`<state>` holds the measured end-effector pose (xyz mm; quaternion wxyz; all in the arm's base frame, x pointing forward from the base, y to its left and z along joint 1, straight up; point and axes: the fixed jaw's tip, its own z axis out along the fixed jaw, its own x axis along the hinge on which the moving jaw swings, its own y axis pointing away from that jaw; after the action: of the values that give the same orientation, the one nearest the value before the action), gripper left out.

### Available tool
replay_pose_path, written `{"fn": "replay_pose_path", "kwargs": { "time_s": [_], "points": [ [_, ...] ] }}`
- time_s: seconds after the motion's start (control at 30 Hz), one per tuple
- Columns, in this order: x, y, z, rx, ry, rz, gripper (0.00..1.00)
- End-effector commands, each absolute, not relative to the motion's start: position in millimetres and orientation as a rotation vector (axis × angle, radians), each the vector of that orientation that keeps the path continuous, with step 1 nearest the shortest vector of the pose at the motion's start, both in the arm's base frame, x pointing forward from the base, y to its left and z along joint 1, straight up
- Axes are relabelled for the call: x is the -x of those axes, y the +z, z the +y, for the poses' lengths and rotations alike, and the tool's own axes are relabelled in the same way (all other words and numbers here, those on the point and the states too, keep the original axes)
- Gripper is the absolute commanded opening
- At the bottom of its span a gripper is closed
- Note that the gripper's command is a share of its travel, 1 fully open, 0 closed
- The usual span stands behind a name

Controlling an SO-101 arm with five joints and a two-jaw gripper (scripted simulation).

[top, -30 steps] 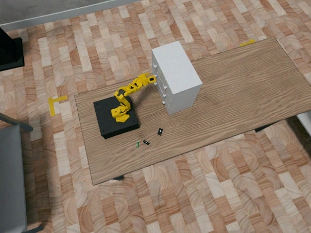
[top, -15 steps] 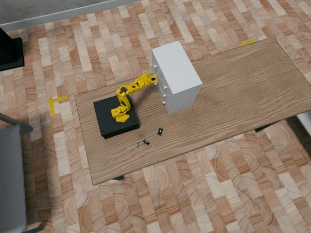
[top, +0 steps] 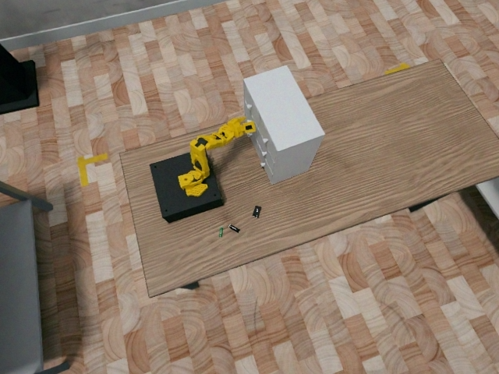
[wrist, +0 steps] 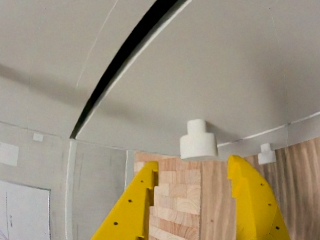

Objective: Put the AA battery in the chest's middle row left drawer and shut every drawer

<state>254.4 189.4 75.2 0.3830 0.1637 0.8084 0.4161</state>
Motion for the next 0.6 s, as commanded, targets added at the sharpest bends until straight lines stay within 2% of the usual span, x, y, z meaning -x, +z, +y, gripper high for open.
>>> {"fn": "replay_pose_path", "kwargs": {
  "time_s": [0.0,0.57],
  "points": [
    [-259.1,77.2,188.6,-0.438,1.072,2.042,0.21],
    [-264.2,73.1,188.8,-0.446,1.066,2.038,0.21]
  ]
}}
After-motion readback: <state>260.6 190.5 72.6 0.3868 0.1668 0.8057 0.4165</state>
